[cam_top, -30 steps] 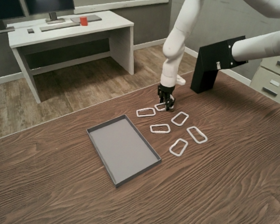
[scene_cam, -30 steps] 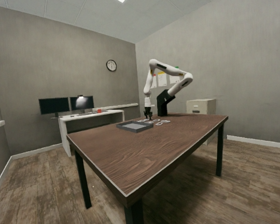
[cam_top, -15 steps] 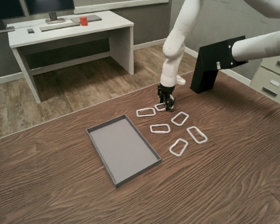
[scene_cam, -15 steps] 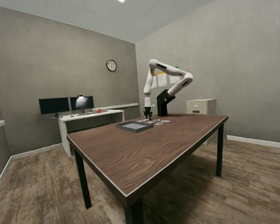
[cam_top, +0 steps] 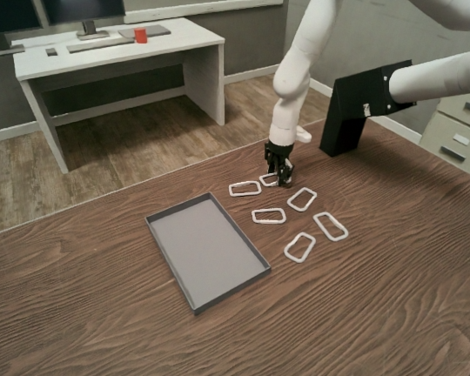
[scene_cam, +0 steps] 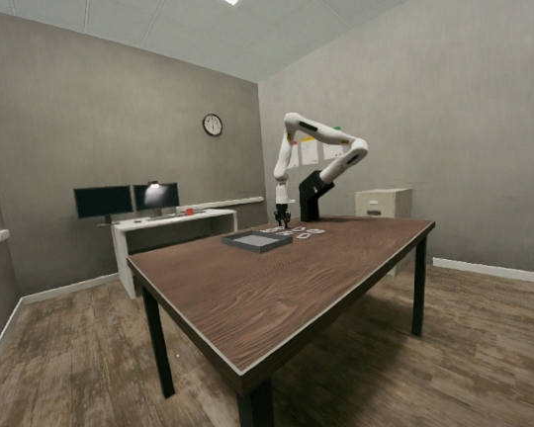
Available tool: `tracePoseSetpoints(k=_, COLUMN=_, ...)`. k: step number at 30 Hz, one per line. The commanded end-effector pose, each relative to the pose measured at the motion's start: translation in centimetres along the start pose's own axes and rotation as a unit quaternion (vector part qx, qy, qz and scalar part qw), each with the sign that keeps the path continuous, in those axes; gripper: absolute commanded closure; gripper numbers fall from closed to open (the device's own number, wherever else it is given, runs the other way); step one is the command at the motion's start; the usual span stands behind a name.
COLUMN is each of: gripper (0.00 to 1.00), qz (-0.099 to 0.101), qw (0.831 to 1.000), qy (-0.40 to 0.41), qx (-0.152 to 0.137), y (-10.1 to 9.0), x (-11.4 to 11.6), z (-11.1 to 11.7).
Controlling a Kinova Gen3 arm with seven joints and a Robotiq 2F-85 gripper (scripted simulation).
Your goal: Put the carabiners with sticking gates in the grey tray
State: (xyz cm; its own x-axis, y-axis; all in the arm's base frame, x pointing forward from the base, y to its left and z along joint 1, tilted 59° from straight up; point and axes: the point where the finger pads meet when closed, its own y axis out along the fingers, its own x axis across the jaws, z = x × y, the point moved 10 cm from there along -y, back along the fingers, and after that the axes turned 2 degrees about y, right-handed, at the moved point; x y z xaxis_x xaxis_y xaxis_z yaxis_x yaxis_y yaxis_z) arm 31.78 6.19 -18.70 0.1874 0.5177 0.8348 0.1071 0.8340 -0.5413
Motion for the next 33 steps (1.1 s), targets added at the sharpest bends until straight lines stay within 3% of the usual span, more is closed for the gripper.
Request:
tracePoseSetpoints(k=1, gripper=0.39, qz=0.0, qw=1.0, qy=0.0, qx=-0.001, y=-0.07, x=-0.03, z=-0.06)
tracePoseSetpoints(k=33, gripper=0.41, qz=0.001, qw=1.0, qy=0.0, qx=-0.001, y=-0.1, x=-0.04, z=-0.08)
